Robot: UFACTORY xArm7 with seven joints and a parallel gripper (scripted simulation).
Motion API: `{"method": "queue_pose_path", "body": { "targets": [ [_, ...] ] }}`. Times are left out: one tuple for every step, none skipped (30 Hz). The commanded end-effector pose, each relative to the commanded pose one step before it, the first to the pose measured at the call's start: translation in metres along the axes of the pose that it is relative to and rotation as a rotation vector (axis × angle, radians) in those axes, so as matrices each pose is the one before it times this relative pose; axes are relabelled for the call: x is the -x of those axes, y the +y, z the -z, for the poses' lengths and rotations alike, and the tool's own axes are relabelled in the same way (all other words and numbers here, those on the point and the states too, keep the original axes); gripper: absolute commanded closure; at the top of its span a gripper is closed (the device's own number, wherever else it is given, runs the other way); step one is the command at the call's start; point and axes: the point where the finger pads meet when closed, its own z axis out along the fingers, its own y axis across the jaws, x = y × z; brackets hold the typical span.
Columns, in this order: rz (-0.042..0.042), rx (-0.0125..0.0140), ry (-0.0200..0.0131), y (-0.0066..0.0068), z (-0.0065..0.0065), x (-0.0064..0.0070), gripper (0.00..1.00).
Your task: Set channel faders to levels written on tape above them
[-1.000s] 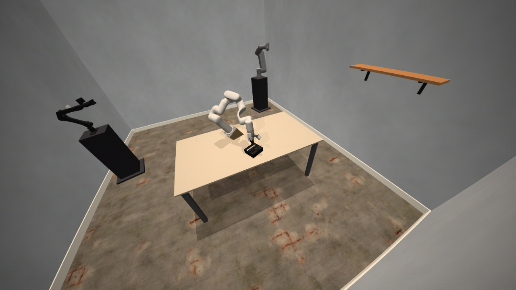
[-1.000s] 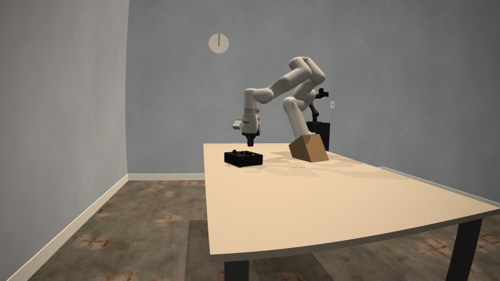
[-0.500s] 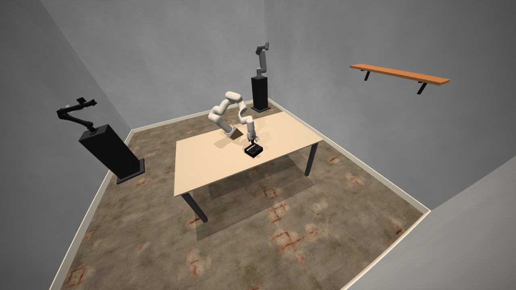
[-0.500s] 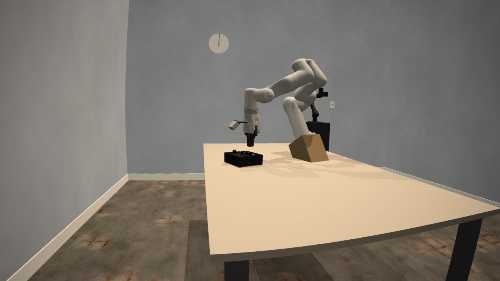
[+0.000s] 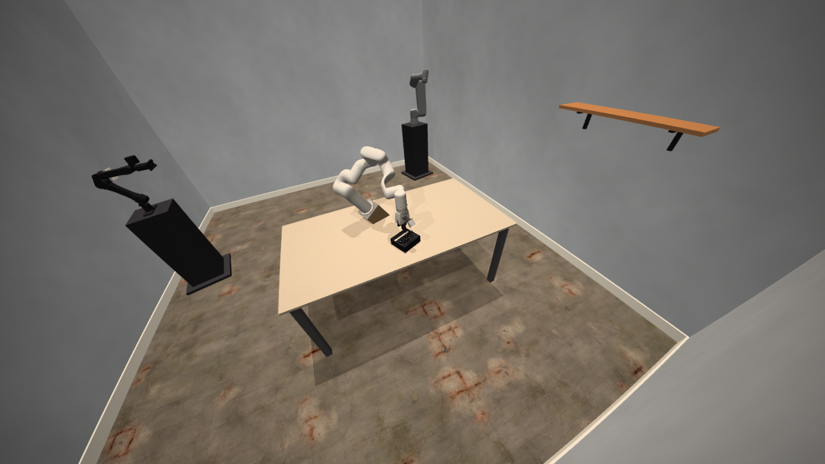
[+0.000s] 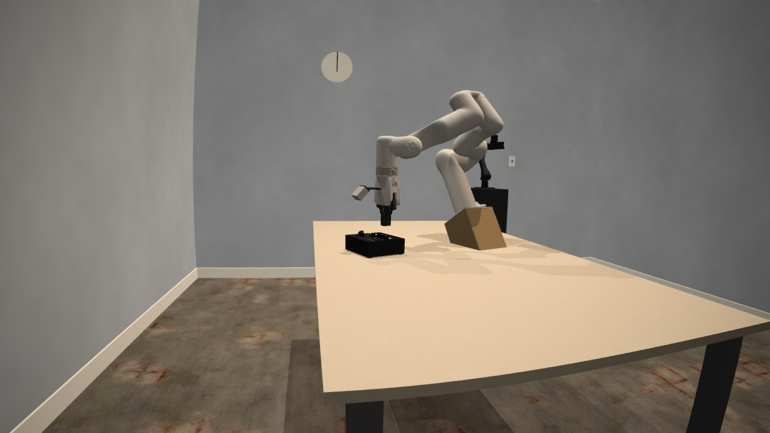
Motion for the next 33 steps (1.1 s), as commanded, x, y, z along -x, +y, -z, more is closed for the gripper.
{"method": "queue_pose_path", "body": {
  "targets": [
    [0.00006,-0.00124,0.00377,-0.00034,0.00157,-0.00125,1.0],
    [0.0,0.0,0.0,0.0,-0.00004,0.0,1.0],
    [0.0,0.0,0.0,0.0,-0.00006,0.0,1.0],
    [-0.00001,0.0,0.0,0.0,-0.00008,0.0,1.0],
    [-0.00001,0.0,-0.00001,-0.00001,-0.00011,0.0,1.0],
    [-0.00001,0.0,-0.00001,-0.00001,-0.00014,0.0,1.0],
    [-0.00001,0.00001,-0.00001,-0.00001,-0.00018,0.0,1.0],
    [-0.00002,0.00001,-0.00001,-0.00001,-0.00021,0.0,1.0],
    [0.0,0.0,0.0,0.0,0.0,0.0,1.0],
    [0.0,0.0,0.0,0.0,0.0,0.0,1.0],
    [-0.00002,0.00001,-0.00001,-0.00001,-0.00025,0.0,1.0],
    [-0.00002,0.00001,-0.00002,-0.00001,-0.00028,0.0,1.0],
    [-0.00003,0.00001,-0.00002,-0.00002,-0.00032,0.0,1.0],
    [-0.00003,0.00001,-0.00002,-0.00002,-0.00036,0.0,1.0],
    [-0.00004,0.00001,-0.00002,-0.00002,-0.0004,0.0,1.0],
    [-0.00004,0.00002,-0.00002,-0.00002,-0.00044,0.0,1.0],
    [-0.00004,0.00002,-0.00003,-0.00002,-0.00047,0.0,1.0],
    [-0.00005,0.00002,-0.00003,-0.00002,-0.00051,0.0,1.0],
    [-0.00005,0.00002,-0.00003,-0.00002,-0.00054,0.00001,1.0],
    [-0.00003,0.00001,-0.00002,-0.00003,-0.00057,0.0,1.0],
    [0.0,0.0,0.0,-0.00003,-0.0006,0.0,1.0],
    [0.0,0.0,0.0,-0.00003,-0.00062,0.0,1.0],
    [0.0,0.0,0.0,-0.00003,-0.00065,0.0,1.0],
    [0.0,0.0,0.0,-0.00003,-0.00067,0.0,1.0],
    [0.0,0.0,0.0,-0.00003,-0.00069,0.0,1.0],
    [0.0,0.0,0.0,0.0,0.0,0.0,1.0],
    [0.0,0.0,0.0,0.0,0.0,0.0,1.0],
    [0.0,0.0,0.0,-0.00003,-0.00071,0.00001,1.0],
    [0.0,0.0,0.0,-0.00003,-0.00072,0.00001,1.0],
    [0.00001,0.0,0.0,-0.00004,-0.00073,0.0,1.0],
    [0.0,0.0,0.0,-0.00004,-0.00074,0.0,1.0],
    [0.0,0.0,0.0,-0.00004,-0.00074,0.0,1.0],
    [0.0,0.0,0.0,-0.00004,-0.00074,0.0,1.0]
  ]
}}
